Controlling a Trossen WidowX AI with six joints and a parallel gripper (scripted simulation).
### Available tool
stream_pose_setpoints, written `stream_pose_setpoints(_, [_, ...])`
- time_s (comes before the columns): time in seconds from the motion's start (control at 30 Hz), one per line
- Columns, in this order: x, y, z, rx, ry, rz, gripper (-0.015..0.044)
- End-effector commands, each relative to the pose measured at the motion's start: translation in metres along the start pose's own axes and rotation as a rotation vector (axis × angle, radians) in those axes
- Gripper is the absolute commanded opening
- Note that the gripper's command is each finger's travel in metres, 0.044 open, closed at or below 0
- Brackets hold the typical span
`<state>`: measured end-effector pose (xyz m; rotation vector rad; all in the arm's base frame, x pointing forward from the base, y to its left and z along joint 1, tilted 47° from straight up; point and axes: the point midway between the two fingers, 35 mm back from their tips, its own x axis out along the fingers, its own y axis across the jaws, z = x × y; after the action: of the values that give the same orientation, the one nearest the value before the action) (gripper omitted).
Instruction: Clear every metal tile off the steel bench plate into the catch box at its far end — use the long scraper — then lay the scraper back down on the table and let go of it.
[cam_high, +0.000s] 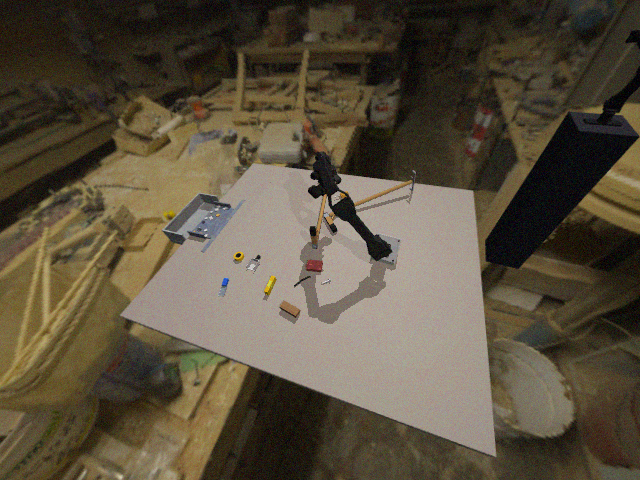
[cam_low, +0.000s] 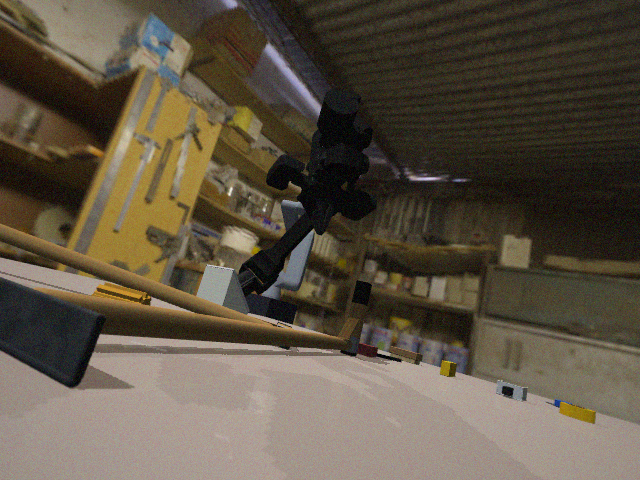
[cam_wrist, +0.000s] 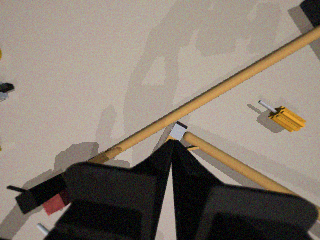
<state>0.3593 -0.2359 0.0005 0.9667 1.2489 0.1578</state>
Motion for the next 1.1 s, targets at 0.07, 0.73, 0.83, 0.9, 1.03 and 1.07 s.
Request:
stream_pose_setpoints(0.07, [0.004, -0.022, 0.0, 0.056, 0.046, -0.024, 0.0])
stream_pose_setpoints(0.73, [0.02, -0.054, -0.003, 0.133, 0.114, -0.056, 0.0])
stream_pose_setpoints(0.83, [0.027, -0.055, -0.004, 0.133, 0.113, -0.056, 0.0])
stream_pose_setpoints(0.9, [0.031, -0.055, -0.004, 0.133, 0.113, -0.056, 0.0])
stream_pose_setpoints(1.03, [0.04, -0.055, -0.006, 0.133, 0.113, -0.056, 0.0])
stream_pose_setpoints(1.07, [0.043, -0.056, -0.006, 0.133, 0.113, -0.057, 0.0])
